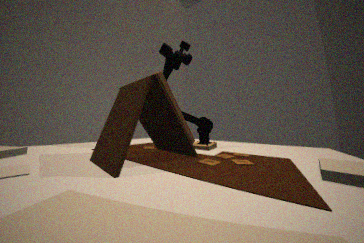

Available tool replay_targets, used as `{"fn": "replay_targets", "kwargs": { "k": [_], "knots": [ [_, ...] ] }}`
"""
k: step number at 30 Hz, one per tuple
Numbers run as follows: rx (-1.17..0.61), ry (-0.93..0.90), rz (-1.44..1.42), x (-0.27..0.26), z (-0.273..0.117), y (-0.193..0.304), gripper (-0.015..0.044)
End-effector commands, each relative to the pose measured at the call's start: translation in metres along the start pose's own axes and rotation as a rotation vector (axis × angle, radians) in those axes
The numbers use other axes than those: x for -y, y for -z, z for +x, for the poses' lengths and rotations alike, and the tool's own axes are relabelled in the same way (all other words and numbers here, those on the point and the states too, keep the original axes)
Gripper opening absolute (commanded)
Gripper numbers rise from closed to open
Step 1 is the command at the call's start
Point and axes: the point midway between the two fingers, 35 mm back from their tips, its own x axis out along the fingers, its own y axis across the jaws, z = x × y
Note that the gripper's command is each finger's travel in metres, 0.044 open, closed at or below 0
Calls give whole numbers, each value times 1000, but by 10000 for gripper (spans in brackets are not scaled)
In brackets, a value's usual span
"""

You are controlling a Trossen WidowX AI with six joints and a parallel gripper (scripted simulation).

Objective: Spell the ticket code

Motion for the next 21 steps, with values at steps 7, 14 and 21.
{"fn": "replay_targets", "kwargs": {
  "k": [7,14,21],
  "knots": [
    [271,-121,-341,-11,24,-66,440],
    [657,-203,-737,-43,19,-147,440],
    [1085,-202,-1066,-82,-25,-209,440]
  ]
}}
